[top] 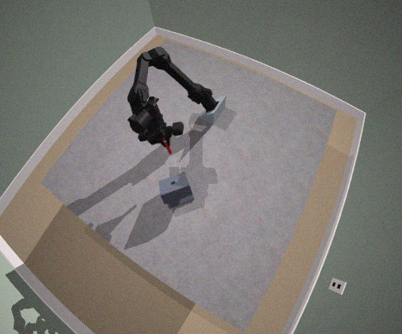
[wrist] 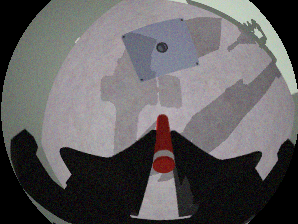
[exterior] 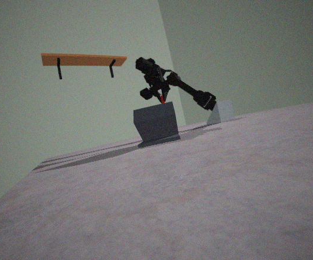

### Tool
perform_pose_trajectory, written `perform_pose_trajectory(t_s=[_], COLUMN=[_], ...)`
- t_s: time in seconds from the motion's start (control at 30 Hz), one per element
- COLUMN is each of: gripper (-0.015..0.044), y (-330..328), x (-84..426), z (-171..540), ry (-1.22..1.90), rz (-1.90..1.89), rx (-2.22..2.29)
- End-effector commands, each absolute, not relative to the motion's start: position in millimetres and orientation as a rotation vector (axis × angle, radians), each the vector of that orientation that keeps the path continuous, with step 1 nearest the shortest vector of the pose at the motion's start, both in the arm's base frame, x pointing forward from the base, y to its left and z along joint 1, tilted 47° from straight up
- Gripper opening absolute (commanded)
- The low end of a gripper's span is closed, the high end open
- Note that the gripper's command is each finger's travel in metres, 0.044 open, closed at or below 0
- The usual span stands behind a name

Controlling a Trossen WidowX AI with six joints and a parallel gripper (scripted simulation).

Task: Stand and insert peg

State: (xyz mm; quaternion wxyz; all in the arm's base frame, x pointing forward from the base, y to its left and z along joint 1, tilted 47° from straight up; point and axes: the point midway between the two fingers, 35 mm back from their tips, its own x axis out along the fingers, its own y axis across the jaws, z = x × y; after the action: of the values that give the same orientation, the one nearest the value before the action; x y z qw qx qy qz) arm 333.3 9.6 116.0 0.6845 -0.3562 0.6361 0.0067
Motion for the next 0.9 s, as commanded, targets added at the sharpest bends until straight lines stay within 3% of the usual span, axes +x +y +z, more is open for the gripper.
perform_pose_trajectory(t_s=[0.0,0.87], gripper=[0.0000,0.0000], y=[17,38], x=[348,402], z=[117,104], ry=[1.379,1.218], rz=[0.057,0.189], rx=[-0.795,-0.807])
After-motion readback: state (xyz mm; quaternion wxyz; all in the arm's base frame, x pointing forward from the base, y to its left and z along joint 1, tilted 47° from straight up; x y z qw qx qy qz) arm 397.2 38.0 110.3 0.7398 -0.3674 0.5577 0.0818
